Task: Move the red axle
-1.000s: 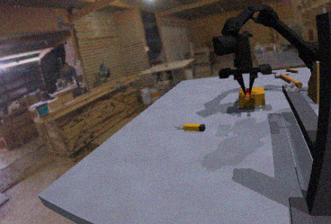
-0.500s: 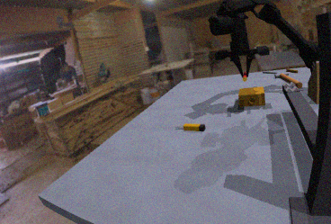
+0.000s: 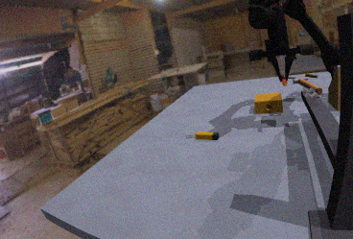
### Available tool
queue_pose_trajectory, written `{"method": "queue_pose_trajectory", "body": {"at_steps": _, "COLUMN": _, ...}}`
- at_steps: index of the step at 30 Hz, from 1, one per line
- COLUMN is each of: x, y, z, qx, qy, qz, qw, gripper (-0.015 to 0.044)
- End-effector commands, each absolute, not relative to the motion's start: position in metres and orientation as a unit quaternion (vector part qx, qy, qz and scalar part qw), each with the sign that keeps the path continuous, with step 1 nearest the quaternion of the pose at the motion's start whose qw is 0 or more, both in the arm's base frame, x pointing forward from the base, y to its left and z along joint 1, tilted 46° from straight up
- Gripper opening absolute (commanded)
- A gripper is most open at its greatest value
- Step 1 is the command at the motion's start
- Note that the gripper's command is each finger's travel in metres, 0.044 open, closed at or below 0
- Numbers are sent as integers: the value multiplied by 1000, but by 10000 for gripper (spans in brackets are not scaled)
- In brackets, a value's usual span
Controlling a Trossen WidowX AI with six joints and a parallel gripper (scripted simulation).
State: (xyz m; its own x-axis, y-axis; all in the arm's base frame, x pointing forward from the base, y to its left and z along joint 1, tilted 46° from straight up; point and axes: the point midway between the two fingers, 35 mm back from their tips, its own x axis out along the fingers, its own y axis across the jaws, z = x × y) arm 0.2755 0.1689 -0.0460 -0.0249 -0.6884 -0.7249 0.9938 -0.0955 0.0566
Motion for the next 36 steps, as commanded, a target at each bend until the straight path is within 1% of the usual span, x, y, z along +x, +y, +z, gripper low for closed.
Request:
{"method": "queue_pose_trajectory", "body": {"at_steps": 1, "x": 252, "y": 177, "z": -58, "qx": 307, "qy": 246, "qz": -677, "qw": 622, "gripper": 0}}
{"method": "queue_pose_trajectory", "body": {"at_steps": 9, "x": 205, "y": 192, "z": -76, "qx": 306, "qy": 241, "qz": -680, "qw": 622, "gripper": 0}}
{"method": "queue_pose_trajectory", "body": {"at_steps": 32, "x": 203, "y": 179, "z": -90, "qx": 307, "qy": 239, "qz": -680, "qw": 622, "gripper": 0}}
{"method": "queue_pose_trajectory", "body": {"at_steps": 36, "x": 204, "y": 182, "z": -88, "qx": 309, "qy": 240, "qz": -681, "qw": 619, "gripper": 105}}
